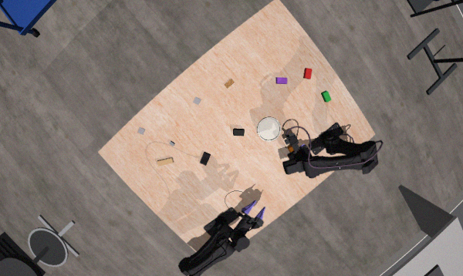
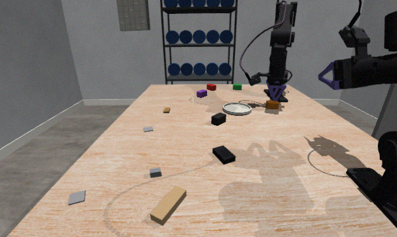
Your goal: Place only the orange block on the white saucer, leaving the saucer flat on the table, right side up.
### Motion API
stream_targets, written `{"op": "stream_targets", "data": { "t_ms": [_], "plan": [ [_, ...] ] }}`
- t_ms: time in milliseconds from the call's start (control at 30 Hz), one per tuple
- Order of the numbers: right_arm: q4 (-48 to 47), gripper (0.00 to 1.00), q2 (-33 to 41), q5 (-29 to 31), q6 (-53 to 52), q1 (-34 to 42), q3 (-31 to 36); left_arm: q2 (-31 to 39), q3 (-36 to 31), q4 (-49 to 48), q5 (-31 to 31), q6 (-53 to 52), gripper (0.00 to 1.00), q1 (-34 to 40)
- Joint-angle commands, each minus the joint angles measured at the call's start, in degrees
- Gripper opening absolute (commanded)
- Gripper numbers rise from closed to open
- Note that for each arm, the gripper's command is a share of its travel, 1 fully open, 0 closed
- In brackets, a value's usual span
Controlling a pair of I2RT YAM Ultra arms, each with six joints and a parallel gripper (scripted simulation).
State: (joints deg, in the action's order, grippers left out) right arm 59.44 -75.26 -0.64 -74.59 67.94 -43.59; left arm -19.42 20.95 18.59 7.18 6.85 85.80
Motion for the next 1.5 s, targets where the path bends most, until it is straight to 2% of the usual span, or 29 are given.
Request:
{"op": "stream_targets", "data": {
  "t_ms": [0,467,800,1033,1200,1267,1300,1367,1467],
  "plan": [
    [0.07,0.55,0.02,1.12,-0.63,0.42,-1.98,1.15,0.64,-1.51,1.42,0.7,0.55,0.51],
    [-5.07,0.55,-2.58,1.15,-0.29,-0.57,1.4,1.14,0.64,-1.51,1.51,0.55,0.55,0.57],
    [-9.14,0.4,-4.14,1.15,-0.29,-0.57,3.91,0.55,0.64,-0.83,1.13,0.27,0.55,0.3],
    [-10.09,0.35,-4.01,1.14,-0.63,-0.18,4.04,0.55,0.64,-0.83,1.13,0.27,0.55,0.3],
    [-9.66,0.28,-3.83,1.14,-0.85,-0.07,4.22,0.55,0.64,-0.83,1.13,0.27,0.55,0.3],
    [-7.77,0.05,-2.97,1.14,-0.9,-0.02,2.81,0.55,0.64,-0.83,1.13,0.27,0.55,0.3],
    [-6.76,0.0,-2.52,1.13,-0.92,0.04,2.23,0.55,0.64,-0.83,1.13,0.27,0.55,0.3],
    [-4.59,0.23,-1.62,1.12,-0.96,0.15,0.93,0.55,0.64,-0.83,1.13,0.27,0.55,0.3],
    [-0.35,0.25,-0.09,1.1,-1.0,0.27,-1.84,0.55,0.64,-0.83,1.13,0.27,0.55,0.3]
  ]
}}
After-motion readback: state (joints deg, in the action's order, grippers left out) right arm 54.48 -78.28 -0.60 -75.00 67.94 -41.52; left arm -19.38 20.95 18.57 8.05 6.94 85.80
